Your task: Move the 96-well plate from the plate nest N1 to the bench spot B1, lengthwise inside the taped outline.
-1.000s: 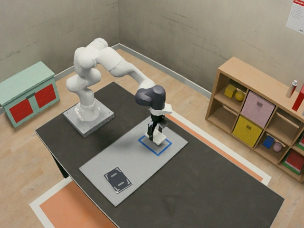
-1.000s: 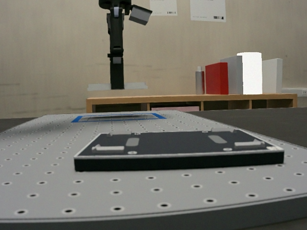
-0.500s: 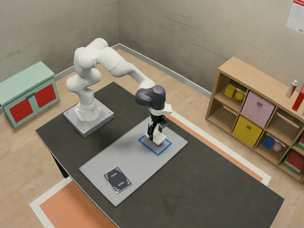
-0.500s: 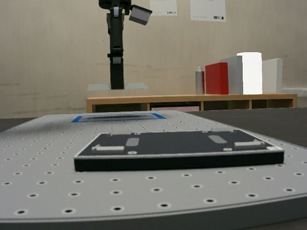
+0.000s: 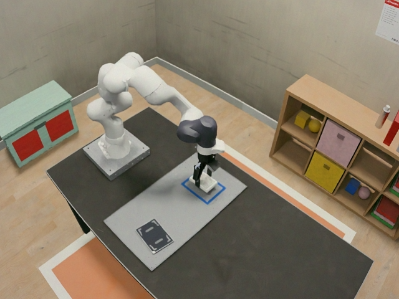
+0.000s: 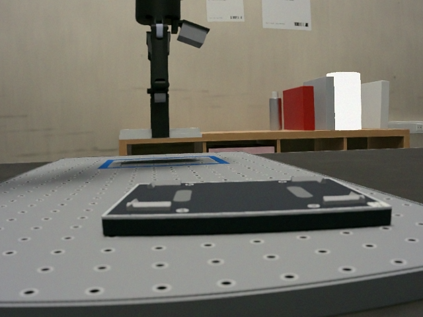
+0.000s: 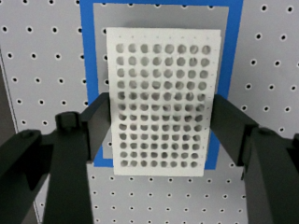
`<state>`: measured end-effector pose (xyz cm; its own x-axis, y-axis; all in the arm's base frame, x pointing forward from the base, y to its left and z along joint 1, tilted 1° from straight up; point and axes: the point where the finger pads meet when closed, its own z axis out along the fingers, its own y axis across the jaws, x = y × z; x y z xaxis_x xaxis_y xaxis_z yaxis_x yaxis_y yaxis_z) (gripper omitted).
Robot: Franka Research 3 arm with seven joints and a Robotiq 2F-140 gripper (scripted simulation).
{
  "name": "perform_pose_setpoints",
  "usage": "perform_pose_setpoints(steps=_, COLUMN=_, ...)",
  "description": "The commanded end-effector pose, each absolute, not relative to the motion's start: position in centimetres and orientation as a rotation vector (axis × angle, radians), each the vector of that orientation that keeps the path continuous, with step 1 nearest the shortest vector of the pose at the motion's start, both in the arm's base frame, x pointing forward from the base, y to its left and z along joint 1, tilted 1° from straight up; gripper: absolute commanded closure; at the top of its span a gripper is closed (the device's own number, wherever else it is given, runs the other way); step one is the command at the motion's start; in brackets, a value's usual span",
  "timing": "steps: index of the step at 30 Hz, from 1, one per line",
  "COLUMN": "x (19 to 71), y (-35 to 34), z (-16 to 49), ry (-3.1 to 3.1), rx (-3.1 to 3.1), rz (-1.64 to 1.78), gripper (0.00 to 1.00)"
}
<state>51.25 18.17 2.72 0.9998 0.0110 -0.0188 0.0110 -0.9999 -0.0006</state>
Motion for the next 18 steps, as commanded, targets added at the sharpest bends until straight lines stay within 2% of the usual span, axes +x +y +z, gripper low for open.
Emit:
perform_pose_setpoints(steps=1, x=51.6, y=18.2, z=2.5, ry=-0.002, rx=-3.14, rz=0.015, gripper=0.4)
perform_pose_setpoints(steps=18, x=51.7, y=18.3, z=0.0, ry=-0.002, rx=-3.14, rz=0.015, gripper=0.4)
